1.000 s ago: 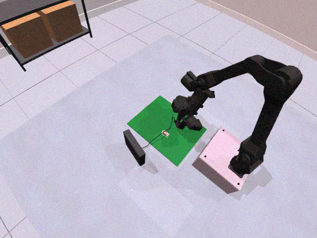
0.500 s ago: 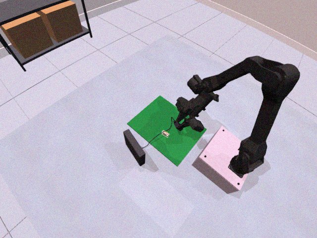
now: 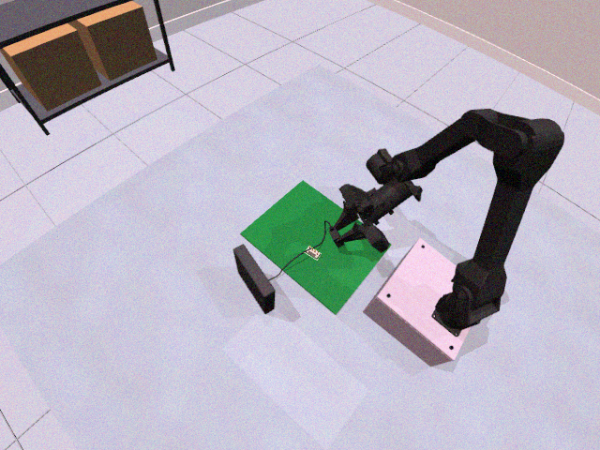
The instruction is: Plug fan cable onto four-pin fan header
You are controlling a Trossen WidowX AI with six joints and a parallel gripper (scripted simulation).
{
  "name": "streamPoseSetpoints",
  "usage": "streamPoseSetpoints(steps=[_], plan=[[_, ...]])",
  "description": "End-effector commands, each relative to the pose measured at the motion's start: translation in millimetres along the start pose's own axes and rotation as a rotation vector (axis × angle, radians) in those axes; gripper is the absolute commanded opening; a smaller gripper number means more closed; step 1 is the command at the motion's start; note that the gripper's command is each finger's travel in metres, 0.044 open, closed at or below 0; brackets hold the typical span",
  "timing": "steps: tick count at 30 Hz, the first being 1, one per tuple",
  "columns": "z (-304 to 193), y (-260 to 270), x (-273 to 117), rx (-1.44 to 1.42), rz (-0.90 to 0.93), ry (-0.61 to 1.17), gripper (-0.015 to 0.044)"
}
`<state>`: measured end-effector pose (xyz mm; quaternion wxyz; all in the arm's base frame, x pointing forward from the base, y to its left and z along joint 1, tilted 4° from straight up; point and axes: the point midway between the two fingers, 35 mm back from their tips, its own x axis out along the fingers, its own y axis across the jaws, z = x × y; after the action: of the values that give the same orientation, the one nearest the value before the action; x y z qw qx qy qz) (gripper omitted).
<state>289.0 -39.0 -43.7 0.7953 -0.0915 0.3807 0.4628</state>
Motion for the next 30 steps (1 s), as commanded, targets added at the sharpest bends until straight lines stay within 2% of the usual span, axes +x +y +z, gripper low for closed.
streamPoseSetpoints(steps=[1, 30], plan=[[-1.7, 2.4, -0.3, -0.007, -0.003, -0.066, 0.0000], [-4.9, 1.2, -25.1, -0.095, -0.154, -0.467, 0.0000]])
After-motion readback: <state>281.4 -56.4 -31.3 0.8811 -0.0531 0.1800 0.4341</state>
